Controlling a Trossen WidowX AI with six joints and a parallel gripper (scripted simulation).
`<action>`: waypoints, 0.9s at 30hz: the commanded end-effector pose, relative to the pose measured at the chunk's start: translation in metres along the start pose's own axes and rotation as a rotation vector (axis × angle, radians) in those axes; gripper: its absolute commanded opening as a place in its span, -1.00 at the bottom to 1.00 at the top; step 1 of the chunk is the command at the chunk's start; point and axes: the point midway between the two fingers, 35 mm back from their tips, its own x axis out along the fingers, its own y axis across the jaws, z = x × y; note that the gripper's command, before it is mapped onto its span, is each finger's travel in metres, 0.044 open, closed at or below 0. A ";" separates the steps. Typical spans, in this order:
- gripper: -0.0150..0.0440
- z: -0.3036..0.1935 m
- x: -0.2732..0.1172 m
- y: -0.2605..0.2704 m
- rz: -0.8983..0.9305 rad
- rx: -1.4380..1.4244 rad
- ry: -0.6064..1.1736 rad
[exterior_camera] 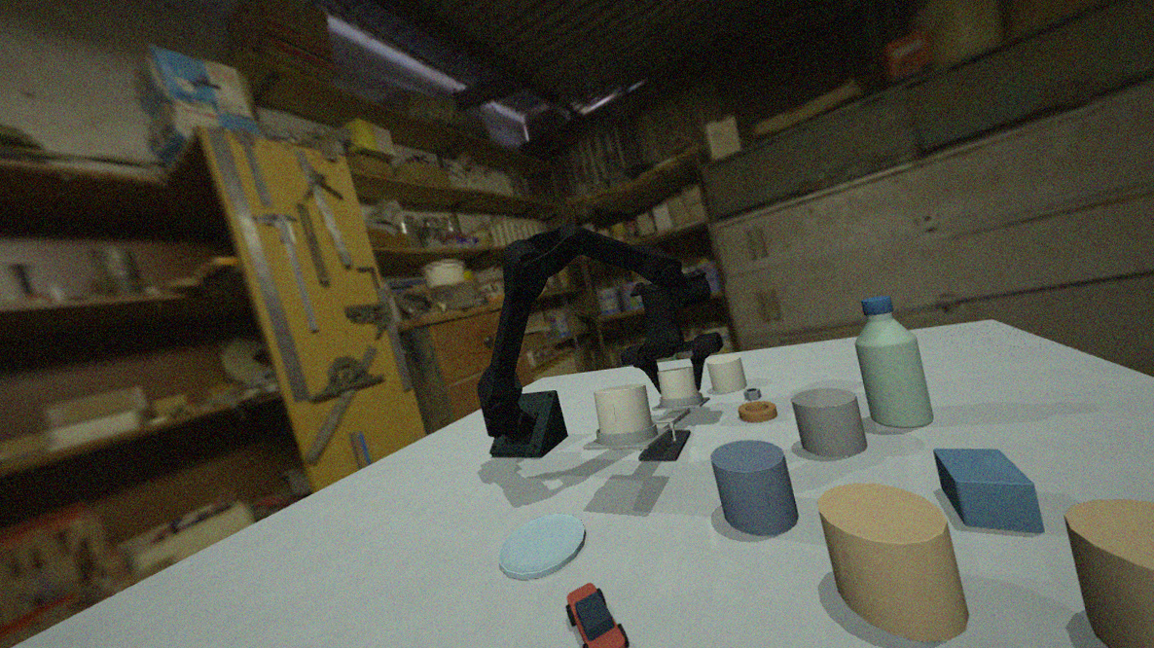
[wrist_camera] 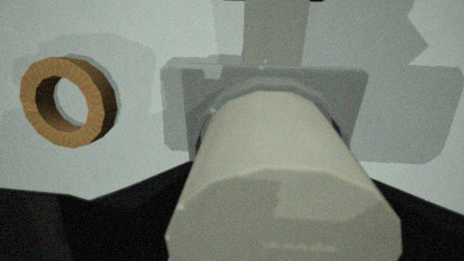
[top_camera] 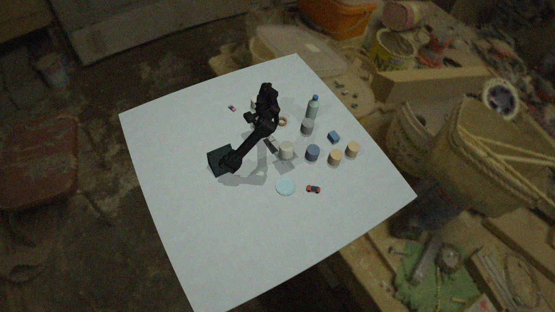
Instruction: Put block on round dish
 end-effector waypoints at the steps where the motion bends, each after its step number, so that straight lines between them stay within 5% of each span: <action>1: 0.60 0.000 0.001 0.000 0.001 -0.004 -0.002; 14: -0.49 -0.001 -0.010 0.002 0.005 -0.007 0.001; 27: -0.49 -0.003 -0.027 0.004 0.009 -0.012 0.005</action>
